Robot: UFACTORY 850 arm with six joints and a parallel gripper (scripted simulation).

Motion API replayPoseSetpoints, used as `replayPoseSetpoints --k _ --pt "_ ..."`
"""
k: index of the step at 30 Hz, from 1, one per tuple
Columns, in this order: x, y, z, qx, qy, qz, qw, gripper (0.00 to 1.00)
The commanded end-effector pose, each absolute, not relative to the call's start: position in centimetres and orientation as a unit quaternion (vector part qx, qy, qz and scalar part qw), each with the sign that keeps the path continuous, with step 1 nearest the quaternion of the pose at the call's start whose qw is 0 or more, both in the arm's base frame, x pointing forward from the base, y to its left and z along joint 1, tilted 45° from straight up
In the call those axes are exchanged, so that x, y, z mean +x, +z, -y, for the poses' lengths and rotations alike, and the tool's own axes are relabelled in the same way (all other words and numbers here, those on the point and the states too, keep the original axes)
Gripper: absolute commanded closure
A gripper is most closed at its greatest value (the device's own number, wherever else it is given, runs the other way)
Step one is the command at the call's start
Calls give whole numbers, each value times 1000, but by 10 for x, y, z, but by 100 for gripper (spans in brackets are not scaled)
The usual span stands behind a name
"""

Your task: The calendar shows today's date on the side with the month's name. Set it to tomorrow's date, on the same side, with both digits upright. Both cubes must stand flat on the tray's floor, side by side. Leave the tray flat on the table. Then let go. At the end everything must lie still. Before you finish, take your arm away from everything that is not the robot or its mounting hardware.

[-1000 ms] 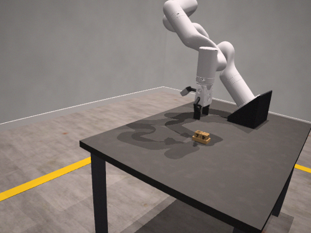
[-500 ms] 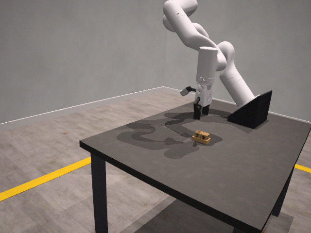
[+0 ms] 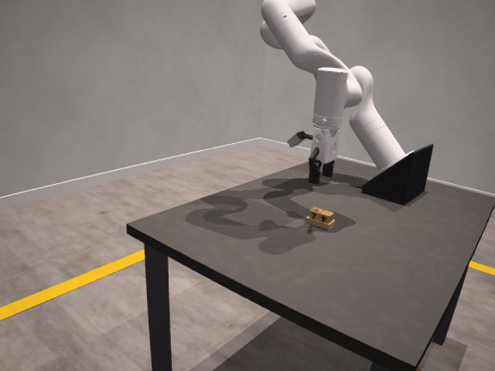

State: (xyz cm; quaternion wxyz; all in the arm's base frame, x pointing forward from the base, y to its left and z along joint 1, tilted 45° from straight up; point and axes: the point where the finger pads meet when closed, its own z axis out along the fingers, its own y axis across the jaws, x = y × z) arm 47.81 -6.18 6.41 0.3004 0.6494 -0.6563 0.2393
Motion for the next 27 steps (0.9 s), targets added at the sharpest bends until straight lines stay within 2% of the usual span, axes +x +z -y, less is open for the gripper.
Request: replayPoseSetpoints --k 1,27 --pt "480 78 48 649 240 656 300 0" --pt "483 100 26 649 240 656 300 0"
